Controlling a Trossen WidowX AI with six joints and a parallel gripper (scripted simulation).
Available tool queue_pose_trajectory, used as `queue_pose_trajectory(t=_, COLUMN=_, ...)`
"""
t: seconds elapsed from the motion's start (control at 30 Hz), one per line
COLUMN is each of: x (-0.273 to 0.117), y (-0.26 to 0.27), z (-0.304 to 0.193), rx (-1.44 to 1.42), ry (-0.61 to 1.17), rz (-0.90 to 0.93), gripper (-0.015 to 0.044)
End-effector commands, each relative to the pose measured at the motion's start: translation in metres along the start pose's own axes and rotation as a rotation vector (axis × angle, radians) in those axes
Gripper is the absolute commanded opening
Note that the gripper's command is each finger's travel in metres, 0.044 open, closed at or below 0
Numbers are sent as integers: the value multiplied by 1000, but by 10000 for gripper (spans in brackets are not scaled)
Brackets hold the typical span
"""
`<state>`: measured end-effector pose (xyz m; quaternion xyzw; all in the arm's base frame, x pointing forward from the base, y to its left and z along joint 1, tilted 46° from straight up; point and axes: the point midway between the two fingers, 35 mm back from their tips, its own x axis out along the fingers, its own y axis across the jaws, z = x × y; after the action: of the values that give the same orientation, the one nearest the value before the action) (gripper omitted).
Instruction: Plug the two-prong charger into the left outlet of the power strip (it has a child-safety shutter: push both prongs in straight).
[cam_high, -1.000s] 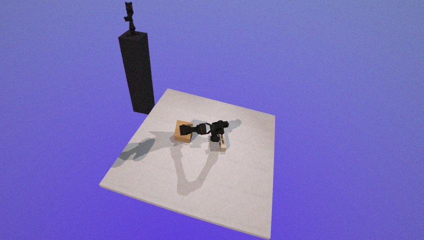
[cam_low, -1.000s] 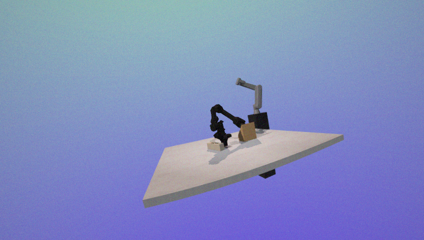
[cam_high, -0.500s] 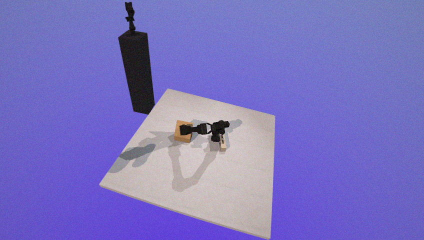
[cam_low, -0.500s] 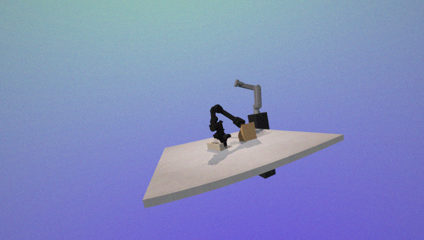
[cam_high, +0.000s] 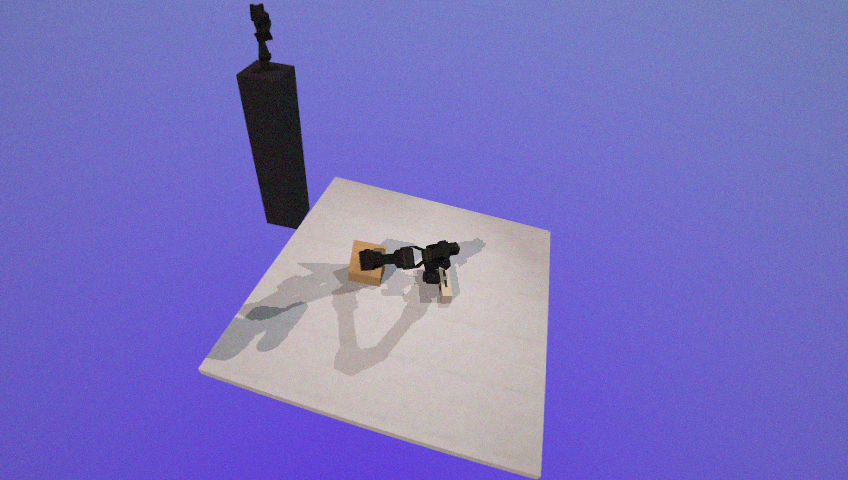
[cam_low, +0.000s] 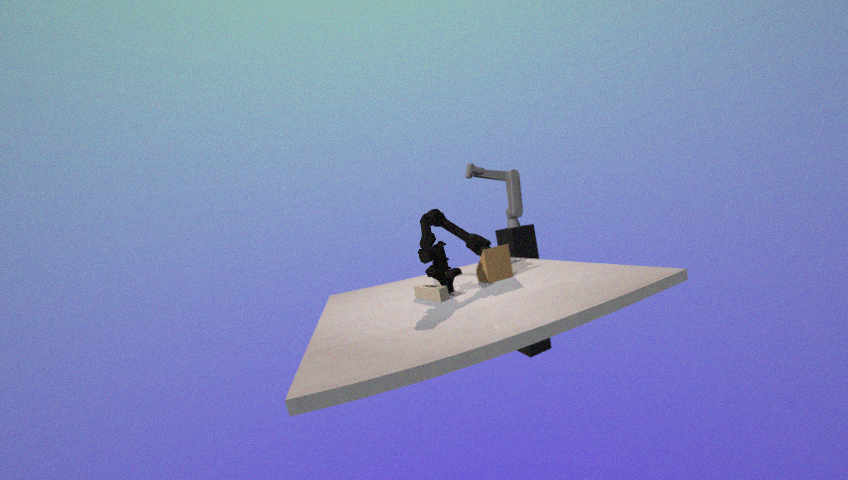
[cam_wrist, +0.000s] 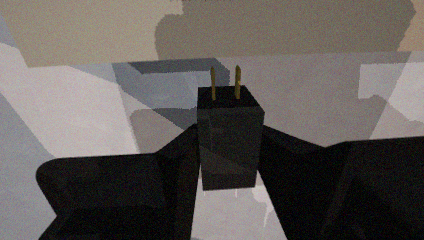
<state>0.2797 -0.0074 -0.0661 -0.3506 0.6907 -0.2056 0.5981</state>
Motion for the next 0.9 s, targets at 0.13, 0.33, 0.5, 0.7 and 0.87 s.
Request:
queue_pose_trajectory(t=0.13, x=-1, y=-1, z=3, rx=-5, ry=-2, rz=-3, gripper=0)
queue_pose_trajectory(t=0.33, x=-1, y=-1, z=4, rx=-5, ry=-2, rz=-3, gripper=0)
queue_pose_trajectory(t=0.5, x=-1, y=-1, z=4, rx=-5, ry=-2, rz=-3, gripper=0)
queue_pose_trajectory(t=0.7, x=-1, y=-1, z=6, rx=-5, ry=-2, rz=-3, gripper=0)
queue_pose_trajectory(t=0.87, x=-1, y=-1, z=7, rx=-5, ry=-2, rz=-3, gripper=0)
